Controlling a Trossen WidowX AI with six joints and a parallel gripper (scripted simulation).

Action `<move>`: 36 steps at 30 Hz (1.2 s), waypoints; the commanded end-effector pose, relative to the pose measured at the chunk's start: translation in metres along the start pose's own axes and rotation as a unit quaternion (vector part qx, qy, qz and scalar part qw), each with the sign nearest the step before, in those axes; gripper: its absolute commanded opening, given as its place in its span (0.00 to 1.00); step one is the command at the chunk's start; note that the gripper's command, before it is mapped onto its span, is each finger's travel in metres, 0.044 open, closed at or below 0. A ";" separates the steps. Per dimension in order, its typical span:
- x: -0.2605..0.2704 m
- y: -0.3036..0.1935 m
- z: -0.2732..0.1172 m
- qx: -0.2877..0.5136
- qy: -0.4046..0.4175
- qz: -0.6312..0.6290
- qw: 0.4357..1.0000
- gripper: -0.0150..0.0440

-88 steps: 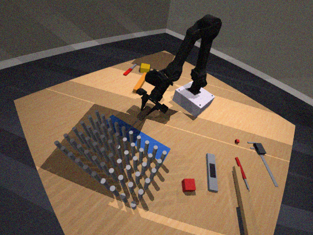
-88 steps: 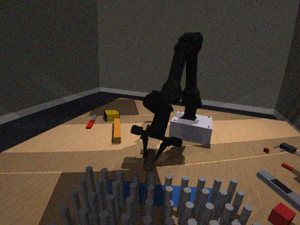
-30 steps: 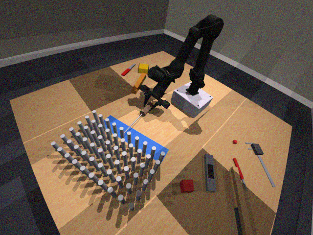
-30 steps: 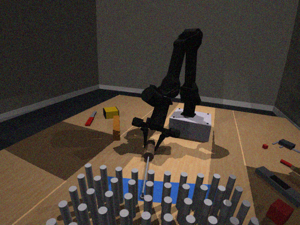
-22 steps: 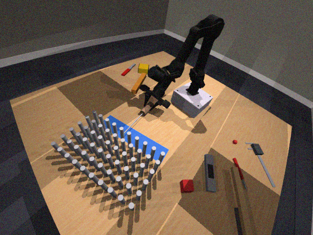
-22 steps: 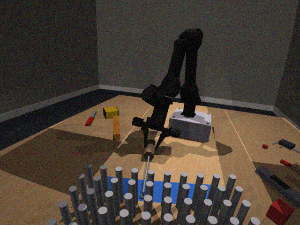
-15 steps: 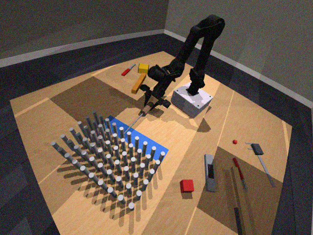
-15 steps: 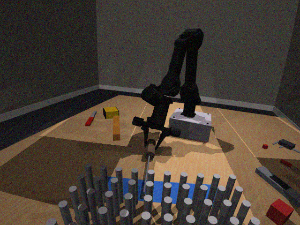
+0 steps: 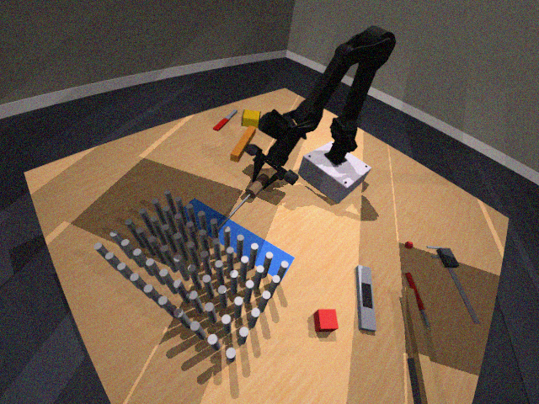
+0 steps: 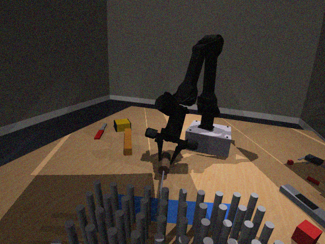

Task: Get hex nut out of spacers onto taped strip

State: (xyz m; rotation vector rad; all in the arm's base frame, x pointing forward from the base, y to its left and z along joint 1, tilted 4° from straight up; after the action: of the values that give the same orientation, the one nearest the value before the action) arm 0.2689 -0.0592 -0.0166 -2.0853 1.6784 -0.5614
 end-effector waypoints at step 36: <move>0.018 -0.005 -0.056 0.007 0.004 -0.002 1.000 0.25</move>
State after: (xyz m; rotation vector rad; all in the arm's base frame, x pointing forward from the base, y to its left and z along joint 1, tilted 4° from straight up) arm 0.2375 -0.0760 0.0147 -2.0870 1.6921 -0.5471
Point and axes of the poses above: the point midway between the two fingers, 35 mm back from their tips, its own z axis out along the fingers, its own x axis across the jaws, y = z × x, the point moved 2 cm from there along -z, back along the fingers, and after that the axes turned 15 degrees about z, right-handed, at the moved point
